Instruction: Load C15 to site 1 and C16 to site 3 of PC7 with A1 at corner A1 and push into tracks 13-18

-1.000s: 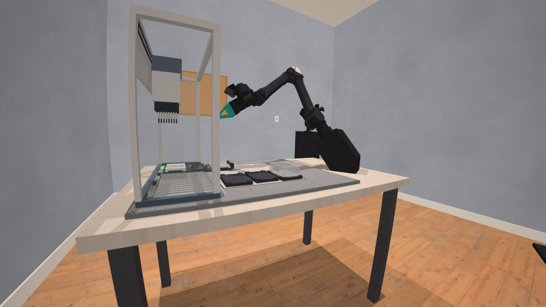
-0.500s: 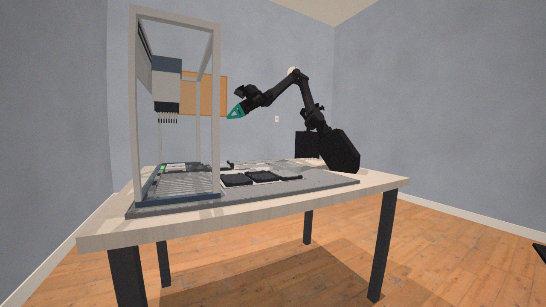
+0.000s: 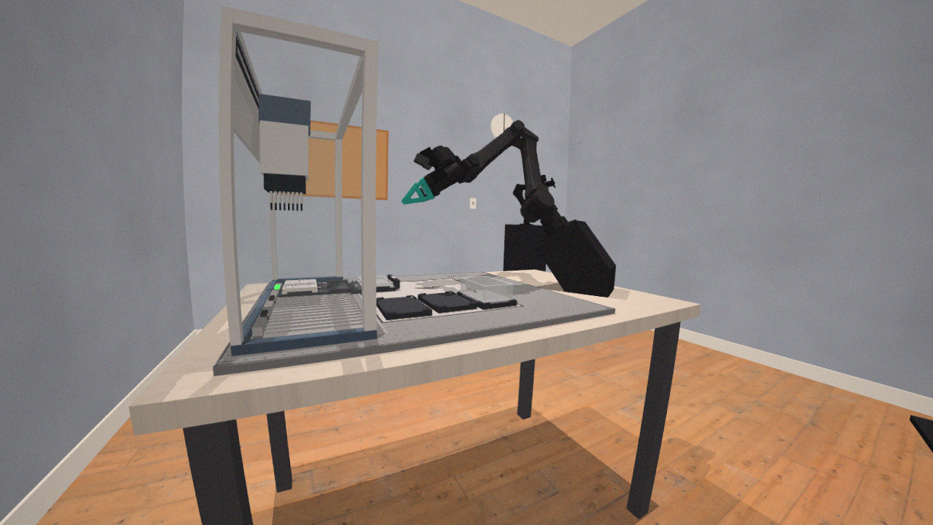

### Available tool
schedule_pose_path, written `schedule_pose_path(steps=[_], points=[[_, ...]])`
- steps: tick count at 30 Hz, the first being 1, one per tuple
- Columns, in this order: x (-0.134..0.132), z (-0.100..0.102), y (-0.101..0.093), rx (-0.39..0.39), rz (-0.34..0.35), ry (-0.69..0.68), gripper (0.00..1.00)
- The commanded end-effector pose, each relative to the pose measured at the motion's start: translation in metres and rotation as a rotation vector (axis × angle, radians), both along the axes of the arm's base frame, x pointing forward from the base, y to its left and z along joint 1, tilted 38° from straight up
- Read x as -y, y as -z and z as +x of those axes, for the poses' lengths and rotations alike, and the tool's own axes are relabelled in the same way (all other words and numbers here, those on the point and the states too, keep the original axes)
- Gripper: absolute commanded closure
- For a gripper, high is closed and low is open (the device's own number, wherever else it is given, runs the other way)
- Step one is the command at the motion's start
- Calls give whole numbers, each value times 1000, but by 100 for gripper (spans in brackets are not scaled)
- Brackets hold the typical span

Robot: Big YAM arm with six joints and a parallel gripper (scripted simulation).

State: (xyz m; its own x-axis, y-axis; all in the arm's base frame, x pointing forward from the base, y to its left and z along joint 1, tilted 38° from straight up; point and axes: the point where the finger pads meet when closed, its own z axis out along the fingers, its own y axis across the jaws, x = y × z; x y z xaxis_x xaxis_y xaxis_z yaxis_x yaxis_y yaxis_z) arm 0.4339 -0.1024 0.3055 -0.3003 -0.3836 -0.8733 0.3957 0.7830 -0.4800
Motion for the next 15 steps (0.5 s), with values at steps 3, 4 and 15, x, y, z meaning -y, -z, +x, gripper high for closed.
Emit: schedule_pose_path(steps=[3,4,15], points=[[14,11,-16,-61,66,72,0],[16,12,-13,-87,80,88,0],[37,18,18,-322,199,231,0]])
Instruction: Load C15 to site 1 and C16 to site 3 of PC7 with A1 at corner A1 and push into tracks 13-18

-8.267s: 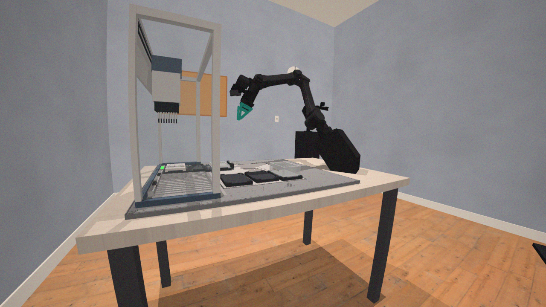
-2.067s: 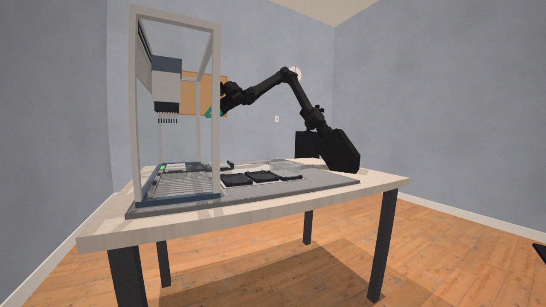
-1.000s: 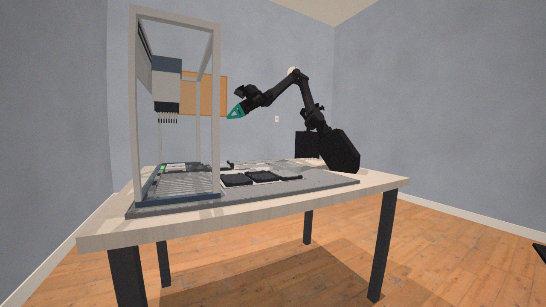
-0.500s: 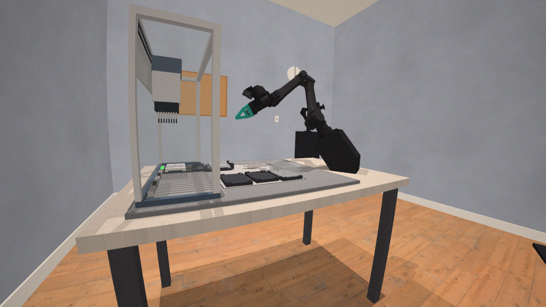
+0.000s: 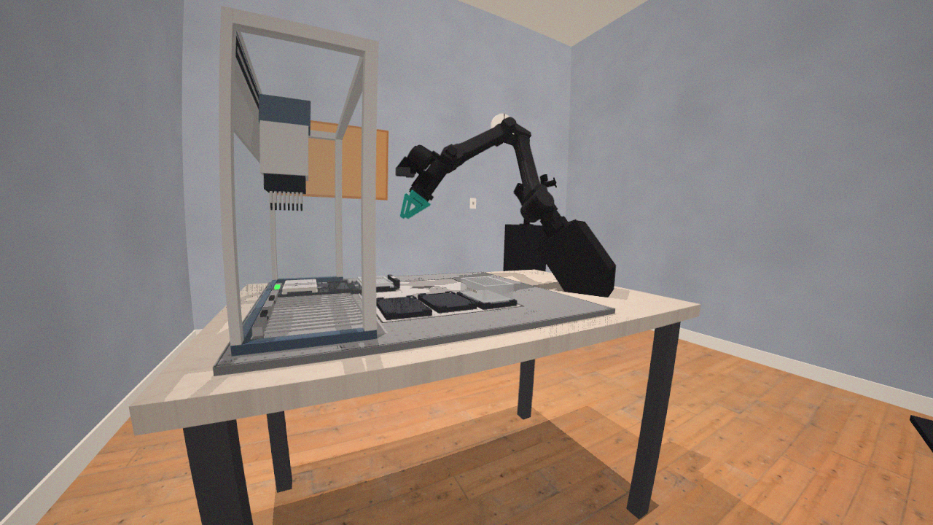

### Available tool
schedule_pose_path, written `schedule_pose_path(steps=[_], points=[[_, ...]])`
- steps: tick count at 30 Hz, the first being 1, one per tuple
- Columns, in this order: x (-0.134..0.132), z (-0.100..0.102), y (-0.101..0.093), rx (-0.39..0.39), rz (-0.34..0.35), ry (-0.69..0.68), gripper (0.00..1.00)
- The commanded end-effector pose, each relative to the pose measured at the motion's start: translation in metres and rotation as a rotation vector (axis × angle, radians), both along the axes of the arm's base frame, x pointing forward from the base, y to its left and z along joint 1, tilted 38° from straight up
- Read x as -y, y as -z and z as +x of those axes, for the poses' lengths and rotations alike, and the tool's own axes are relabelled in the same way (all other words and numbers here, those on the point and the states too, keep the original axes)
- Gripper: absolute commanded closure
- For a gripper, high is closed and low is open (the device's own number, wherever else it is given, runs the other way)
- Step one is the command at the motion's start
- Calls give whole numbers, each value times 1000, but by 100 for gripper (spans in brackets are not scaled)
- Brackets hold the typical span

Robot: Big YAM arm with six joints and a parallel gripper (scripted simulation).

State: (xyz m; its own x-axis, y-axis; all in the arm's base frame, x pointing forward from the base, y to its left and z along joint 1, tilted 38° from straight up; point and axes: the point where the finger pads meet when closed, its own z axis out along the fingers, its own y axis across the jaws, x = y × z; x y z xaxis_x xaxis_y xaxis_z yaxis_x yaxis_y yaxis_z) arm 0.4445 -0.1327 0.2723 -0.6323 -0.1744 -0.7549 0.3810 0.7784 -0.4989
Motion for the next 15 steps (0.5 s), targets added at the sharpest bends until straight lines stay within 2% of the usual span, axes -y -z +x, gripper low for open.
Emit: schedule_pose_path(steps=[1,3,6,13,15], points=[[9,8,-12,-10,60,64,0],[14,10,-5,-63,86,97,0],[1,14,-4,-143,123,116,0],[4,13,-1,-328,218,233,0],[4,13,-1,-328,218,233,0]])
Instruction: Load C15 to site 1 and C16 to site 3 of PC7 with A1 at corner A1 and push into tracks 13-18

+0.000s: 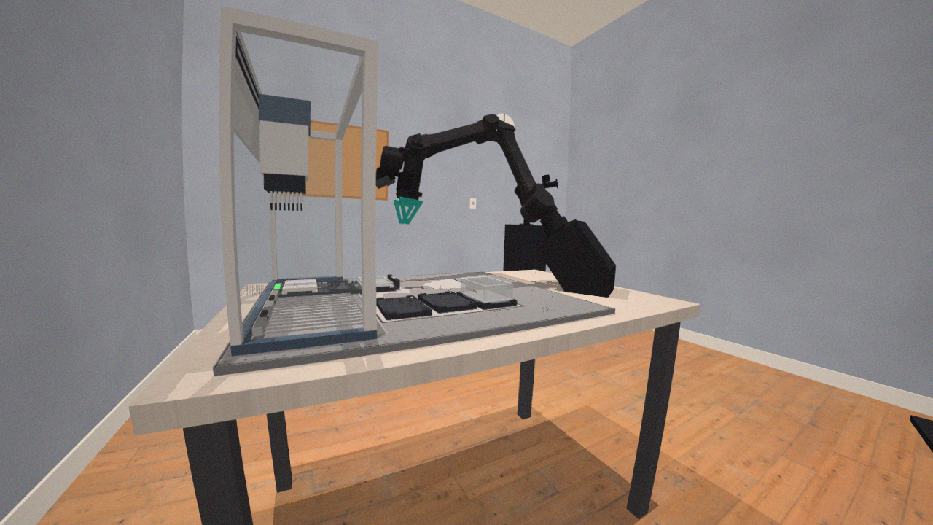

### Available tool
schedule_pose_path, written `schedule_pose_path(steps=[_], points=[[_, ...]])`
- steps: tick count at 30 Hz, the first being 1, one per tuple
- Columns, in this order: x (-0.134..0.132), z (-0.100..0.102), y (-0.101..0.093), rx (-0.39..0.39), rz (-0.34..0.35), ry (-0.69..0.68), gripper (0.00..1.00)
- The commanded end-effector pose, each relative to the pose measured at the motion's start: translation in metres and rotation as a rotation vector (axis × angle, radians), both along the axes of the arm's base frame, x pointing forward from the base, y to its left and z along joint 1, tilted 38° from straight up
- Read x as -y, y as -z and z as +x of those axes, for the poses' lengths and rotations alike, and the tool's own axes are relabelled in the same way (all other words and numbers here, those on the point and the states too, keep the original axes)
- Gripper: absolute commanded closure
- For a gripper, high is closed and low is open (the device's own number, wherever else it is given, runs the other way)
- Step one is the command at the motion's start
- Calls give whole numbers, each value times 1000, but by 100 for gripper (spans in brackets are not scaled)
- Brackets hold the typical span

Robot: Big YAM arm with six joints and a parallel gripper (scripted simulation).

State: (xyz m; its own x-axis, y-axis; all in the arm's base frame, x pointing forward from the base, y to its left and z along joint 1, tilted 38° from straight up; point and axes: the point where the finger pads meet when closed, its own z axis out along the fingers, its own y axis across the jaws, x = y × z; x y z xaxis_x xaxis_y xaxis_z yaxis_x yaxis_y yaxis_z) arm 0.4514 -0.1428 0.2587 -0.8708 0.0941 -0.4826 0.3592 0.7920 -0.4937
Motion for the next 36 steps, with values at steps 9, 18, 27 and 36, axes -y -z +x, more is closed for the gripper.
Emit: schedule_pose_path(steps=[9,18,27,36], points=[[-3,-10,-11,-57,70,105,0],[-45,-17,21,-138,22,-33,0],[-90,-32,66,-152,27,-30,0],[-125,-44,102,-169,25,-30,0]])
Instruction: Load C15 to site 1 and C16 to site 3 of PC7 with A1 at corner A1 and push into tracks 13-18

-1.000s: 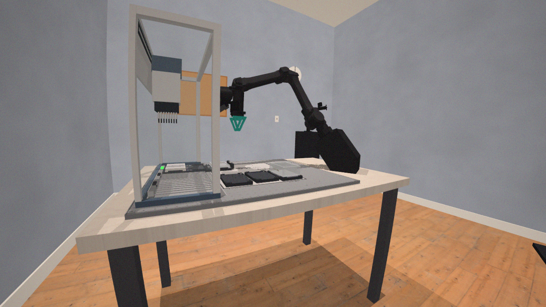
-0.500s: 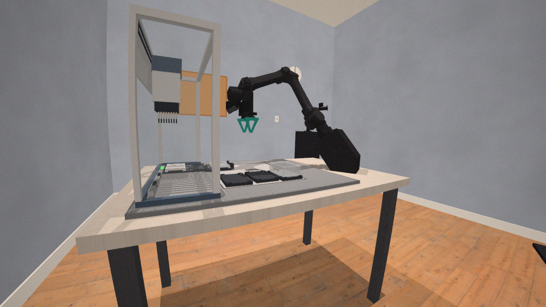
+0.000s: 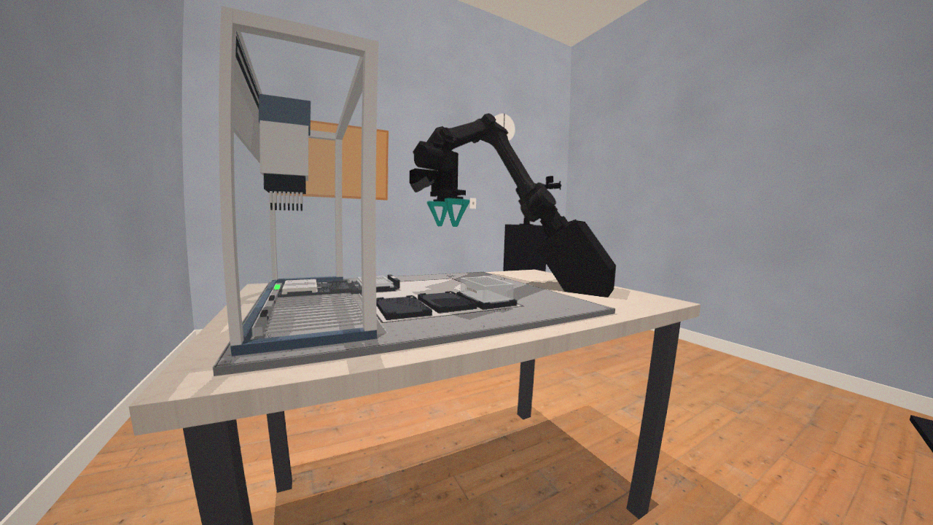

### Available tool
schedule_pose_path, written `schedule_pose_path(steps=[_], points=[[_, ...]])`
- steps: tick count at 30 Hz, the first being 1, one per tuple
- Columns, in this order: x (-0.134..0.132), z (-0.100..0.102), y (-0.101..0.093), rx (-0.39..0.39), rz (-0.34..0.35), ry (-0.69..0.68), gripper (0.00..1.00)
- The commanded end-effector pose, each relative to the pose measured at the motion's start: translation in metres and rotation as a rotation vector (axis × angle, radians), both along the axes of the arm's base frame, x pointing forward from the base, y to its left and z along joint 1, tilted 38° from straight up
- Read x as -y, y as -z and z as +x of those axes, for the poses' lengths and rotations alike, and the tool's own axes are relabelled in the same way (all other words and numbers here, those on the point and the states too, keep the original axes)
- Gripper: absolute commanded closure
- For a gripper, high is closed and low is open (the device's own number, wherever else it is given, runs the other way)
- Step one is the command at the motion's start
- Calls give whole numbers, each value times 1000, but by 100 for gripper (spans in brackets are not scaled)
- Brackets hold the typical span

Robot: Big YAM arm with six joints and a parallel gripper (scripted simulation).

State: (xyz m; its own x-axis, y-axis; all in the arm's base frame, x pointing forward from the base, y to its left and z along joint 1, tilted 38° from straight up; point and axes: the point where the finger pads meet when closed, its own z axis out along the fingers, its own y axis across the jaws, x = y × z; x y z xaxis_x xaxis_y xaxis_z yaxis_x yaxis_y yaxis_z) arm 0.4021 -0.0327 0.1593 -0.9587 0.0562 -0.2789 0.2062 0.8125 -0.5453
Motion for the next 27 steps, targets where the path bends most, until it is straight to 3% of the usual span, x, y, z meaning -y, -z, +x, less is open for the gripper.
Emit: schedule_pose_path(steps=[1,4,27], points=[[-19,3,6,51,11,19,0],[-14,8,-8,70,17,26,0],[-14,8,-8,70,17,26,0]])
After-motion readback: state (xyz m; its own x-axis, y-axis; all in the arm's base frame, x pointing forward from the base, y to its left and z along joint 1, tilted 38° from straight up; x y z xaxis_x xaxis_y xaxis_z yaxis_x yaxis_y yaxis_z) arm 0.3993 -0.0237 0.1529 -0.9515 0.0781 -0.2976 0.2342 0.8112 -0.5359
